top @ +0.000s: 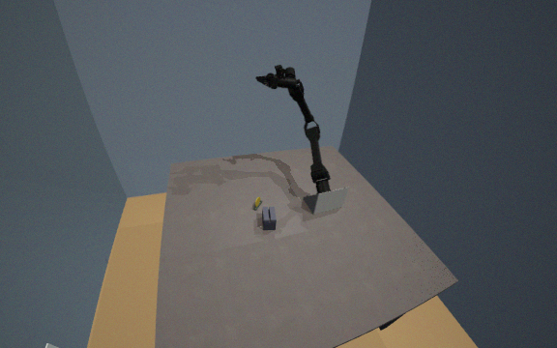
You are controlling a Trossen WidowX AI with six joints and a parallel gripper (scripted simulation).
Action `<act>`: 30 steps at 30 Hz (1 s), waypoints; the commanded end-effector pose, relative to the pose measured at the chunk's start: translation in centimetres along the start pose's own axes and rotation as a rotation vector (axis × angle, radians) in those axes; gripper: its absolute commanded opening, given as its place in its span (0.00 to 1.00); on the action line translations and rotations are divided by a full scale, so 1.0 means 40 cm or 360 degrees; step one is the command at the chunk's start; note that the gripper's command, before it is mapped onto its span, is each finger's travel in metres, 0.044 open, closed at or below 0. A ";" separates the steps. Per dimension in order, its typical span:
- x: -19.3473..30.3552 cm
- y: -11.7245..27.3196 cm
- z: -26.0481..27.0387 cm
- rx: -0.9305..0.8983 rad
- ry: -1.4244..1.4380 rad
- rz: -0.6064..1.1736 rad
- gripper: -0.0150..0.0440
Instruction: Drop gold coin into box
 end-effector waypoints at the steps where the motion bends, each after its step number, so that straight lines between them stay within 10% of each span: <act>1: 0.001 -0.002 0.002 -0.0001 0.0005 0.0004 0.89; 9: 0.076 -0.095 0.131 -0.0087 0.0227 0.0228 0.53; 30: 0.735 -0.255 0.558 -0.0773 0.1056 0.1619 0.53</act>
Point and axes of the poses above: the point midway between the two fingers, 35 mm back from their tips, its own y axis back along the fingers, its own z axis across the jaws, x = y × z, the point moved 5 cm from there along y, back along the fingers, and after that the axes turned 1 degree about -y, right-handed, at the moved point
